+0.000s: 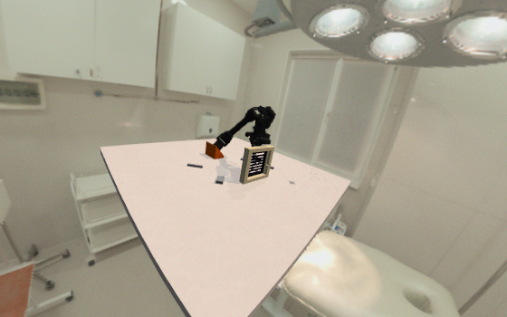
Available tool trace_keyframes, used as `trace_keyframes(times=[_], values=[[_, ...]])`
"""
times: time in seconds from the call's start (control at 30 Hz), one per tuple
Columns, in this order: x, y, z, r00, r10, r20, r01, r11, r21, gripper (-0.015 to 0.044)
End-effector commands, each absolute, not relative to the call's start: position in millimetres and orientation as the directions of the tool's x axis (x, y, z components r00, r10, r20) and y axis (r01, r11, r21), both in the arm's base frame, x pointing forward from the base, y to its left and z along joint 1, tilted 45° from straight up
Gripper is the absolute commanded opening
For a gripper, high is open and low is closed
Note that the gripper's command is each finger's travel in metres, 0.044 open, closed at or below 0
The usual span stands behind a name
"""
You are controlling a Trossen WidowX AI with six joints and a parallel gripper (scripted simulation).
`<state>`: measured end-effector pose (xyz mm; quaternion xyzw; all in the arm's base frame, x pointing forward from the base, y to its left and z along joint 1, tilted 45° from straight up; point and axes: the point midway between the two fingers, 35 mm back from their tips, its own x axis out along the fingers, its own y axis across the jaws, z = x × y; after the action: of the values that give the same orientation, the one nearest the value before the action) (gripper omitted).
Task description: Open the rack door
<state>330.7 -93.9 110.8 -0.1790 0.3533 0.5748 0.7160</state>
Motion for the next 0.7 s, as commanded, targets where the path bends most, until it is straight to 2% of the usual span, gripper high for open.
trace_keyframes(times=[0.0,0.27,0.53,0.67], values=[[330.5,-93.6,110.1,0.088,0.698,-0.711,-0.987,0.159,0.035,0.0014],[330.5,-93.6,110.1,0.088,0.698,-0.711,-0.972,-0.097,-0.215,0.0014],[330.5,-93.6,110.1,0.088,0.698,-0.711,-0.97,-0.103,-0.22,0.0014],[330.5,-93.6,110.1,0.088,0.698,-0.711,-0.97,-0.103,-0.22,0.0119]])
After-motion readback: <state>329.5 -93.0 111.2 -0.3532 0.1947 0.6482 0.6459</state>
